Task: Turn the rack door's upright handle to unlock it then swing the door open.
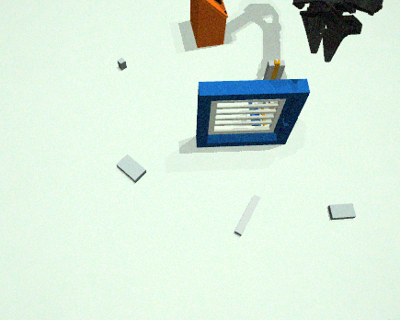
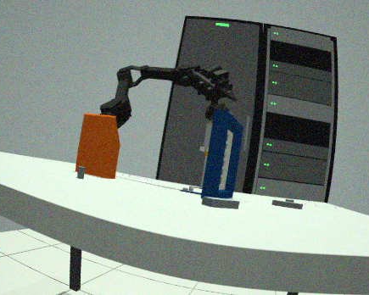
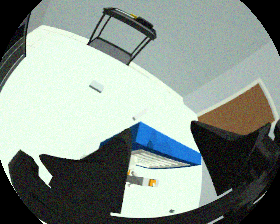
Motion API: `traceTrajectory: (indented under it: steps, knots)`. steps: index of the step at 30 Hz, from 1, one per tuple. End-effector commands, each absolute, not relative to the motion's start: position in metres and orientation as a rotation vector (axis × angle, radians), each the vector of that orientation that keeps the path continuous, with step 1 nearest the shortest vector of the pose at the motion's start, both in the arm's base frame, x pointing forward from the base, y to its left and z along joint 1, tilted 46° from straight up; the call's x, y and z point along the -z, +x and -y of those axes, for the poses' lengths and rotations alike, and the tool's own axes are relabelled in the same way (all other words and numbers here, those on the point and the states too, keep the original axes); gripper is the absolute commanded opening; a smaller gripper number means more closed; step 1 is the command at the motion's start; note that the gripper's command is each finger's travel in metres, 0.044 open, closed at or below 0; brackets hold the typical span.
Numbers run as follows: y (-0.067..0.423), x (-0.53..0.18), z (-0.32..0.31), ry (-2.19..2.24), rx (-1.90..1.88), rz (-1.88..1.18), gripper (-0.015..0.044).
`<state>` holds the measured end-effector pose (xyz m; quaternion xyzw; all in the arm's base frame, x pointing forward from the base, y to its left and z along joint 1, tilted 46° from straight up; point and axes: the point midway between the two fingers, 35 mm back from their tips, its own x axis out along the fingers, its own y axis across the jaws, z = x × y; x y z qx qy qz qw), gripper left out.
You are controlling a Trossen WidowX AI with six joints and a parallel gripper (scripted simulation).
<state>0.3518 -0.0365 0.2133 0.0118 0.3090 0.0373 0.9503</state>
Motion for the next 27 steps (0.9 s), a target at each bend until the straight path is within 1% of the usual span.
traceTrajectory:
  steps: [1,14,27]
  knots:
    - [0.352,-0.198,0.039,0.050,-0.111,-0.734,0.0286]
    - [0.342,-0.160,0.047,0.200,-0.232,-1.048,0.0286]
    - [0.328,-0.142,0.053,0.437,-0.355,-1.287,0.0286]
